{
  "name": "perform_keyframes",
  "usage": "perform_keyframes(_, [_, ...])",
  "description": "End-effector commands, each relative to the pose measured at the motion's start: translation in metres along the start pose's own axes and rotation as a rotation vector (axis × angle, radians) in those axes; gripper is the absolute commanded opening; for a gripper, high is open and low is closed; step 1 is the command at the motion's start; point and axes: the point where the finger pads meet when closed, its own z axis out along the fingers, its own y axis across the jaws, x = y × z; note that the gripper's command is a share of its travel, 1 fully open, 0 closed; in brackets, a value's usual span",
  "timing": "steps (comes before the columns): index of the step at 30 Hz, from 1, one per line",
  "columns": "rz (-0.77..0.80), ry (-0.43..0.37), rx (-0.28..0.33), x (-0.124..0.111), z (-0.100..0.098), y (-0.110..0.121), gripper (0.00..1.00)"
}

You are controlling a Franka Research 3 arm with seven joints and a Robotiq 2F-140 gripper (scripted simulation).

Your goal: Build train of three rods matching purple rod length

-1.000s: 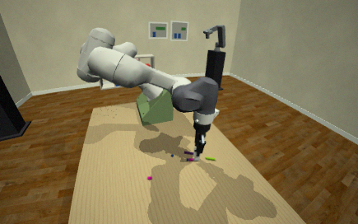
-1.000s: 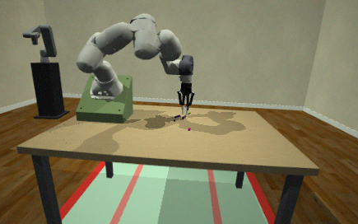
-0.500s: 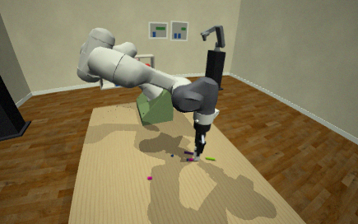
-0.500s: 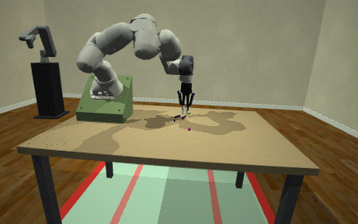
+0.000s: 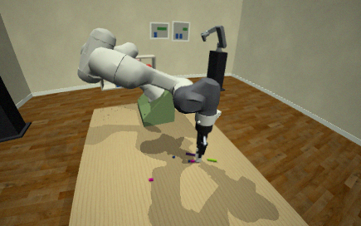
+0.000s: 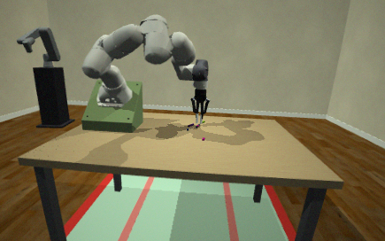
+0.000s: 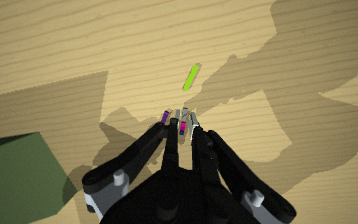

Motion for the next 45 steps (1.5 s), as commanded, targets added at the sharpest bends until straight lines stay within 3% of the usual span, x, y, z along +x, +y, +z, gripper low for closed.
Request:
perform_keyframes(1, [0.003, 0.002, -0.001, 0.0, 0.001, 0.001, 0.15])
perform_keyframes(32, [0.003, 0.002, -0.001, 0.0, 0.001, 0.001, 0.15])
perform_keyframes(45, [0.003, 0.002, -0.001, 0.0, 0.012, 0.001, 0.15])
